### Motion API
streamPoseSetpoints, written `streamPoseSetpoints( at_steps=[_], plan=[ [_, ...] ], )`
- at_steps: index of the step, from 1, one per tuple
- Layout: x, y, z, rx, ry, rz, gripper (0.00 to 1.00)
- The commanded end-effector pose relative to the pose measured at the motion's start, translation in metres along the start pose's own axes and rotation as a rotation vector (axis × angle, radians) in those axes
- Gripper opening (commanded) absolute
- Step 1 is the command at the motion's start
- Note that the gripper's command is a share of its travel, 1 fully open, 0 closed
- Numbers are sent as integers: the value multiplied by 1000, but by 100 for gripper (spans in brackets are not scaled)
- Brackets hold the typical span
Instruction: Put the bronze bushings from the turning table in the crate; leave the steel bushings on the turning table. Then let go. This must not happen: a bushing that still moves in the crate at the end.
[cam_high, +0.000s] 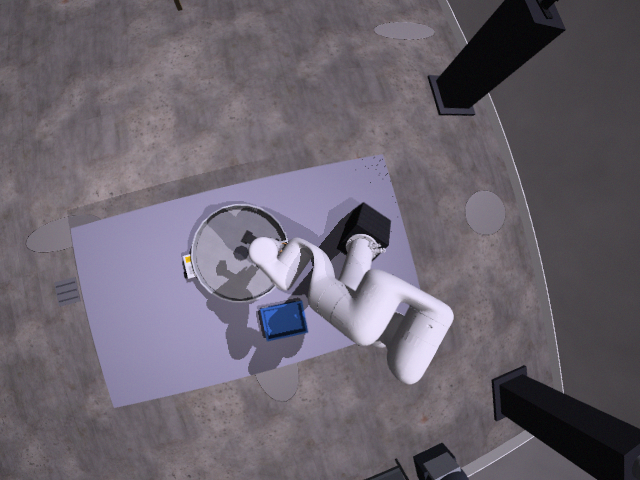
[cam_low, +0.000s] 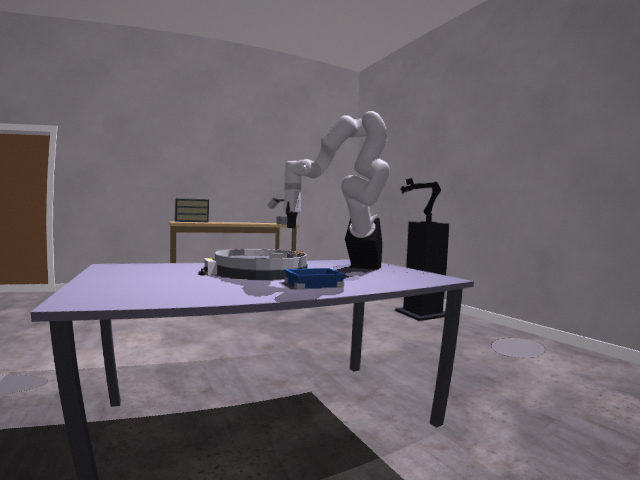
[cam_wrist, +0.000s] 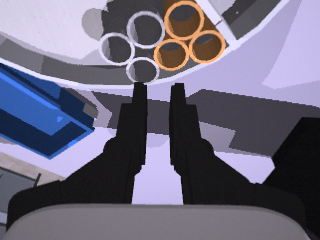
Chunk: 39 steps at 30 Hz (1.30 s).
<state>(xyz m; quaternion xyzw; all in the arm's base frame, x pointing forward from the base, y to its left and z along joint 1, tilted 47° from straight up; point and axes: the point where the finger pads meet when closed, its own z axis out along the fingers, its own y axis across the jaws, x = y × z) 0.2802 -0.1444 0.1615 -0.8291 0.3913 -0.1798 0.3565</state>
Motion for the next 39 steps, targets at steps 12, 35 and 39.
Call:
streamPoseSetpoints(
  at_steps=[12,35,39],
  plan=[
    [1,0,-1,0,3,0,15],
    [2,2,11,48,-90,142,10],
    [4,4,19,86,-158,243,10]
  ],
)
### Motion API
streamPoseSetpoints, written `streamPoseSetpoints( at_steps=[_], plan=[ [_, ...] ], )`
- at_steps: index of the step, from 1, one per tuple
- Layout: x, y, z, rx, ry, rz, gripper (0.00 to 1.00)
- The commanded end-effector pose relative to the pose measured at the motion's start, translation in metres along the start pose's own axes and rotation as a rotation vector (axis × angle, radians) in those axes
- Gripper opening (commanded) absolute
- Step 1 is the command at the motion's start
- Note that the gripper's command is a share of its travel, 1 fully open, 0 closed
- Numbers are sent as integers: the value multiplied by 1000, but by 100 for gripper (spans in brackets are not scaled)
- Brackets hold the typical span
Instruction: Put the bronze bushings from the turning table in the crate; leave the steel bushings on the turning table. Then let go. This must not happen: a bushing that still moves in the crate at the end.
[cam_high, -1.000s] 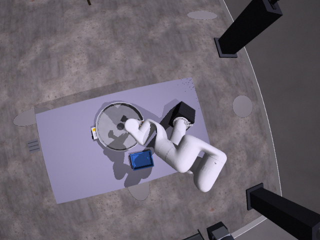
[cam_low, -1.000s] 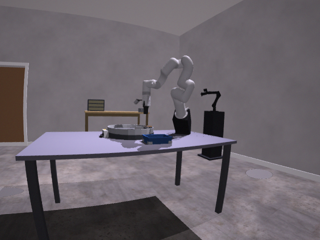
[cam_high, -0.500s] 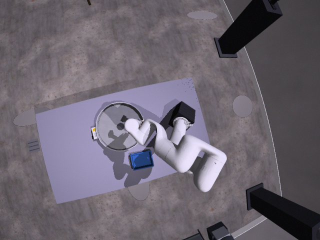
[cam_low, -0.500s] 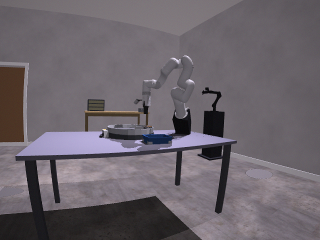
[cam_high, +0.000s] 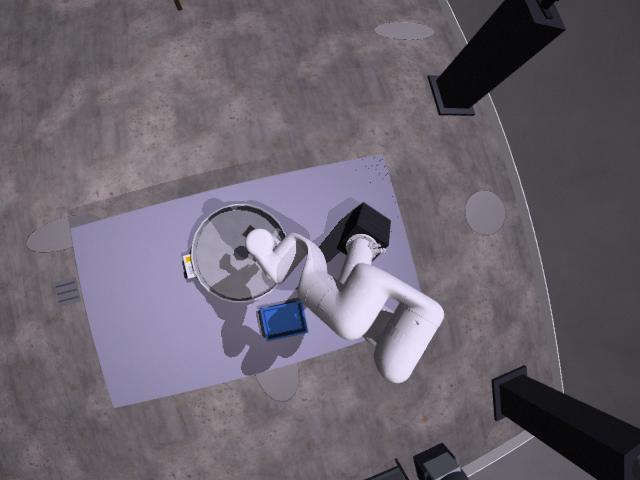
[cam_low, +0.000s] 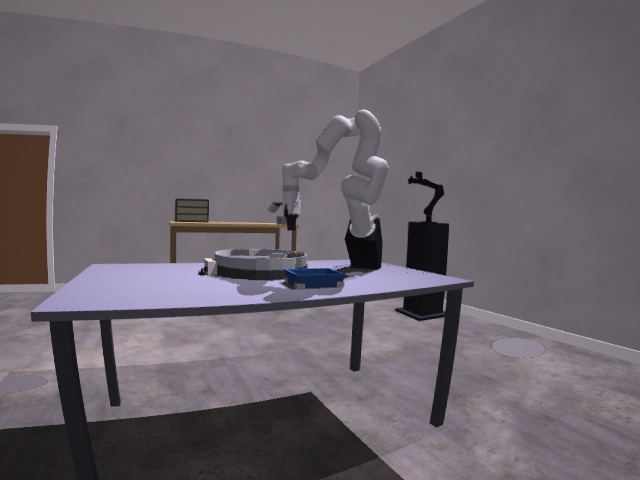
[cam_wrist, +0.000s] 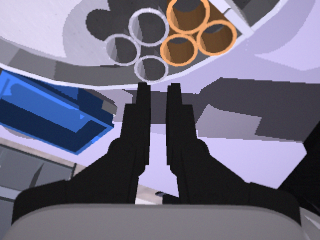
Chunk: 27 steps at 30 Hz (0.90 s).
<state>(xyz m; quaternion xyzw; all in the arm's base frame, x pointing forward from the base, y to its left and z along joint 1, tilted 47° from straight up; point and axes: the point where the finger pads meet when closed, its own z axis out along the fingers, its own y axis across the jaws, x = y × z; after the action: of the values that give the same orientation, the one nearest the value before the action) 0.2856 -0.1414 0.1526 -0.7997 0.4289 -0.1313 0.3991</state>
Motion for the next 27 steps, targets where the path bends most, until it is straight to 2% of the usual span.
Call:
streamPoseSetpoints(
  at_steps=[1,3,6,18,20,27],
  plan=[
    [5,2,10,51,-95,126,10],
    [5,2,10,51,-95,126,10],
    [7,3,17,83,-154,213,10],
    [12,8,37,165,-308,433,10],
    [12,8,37,165,-308,433,10],
    [17,11,50,223,-419,592,10]
  ],
)
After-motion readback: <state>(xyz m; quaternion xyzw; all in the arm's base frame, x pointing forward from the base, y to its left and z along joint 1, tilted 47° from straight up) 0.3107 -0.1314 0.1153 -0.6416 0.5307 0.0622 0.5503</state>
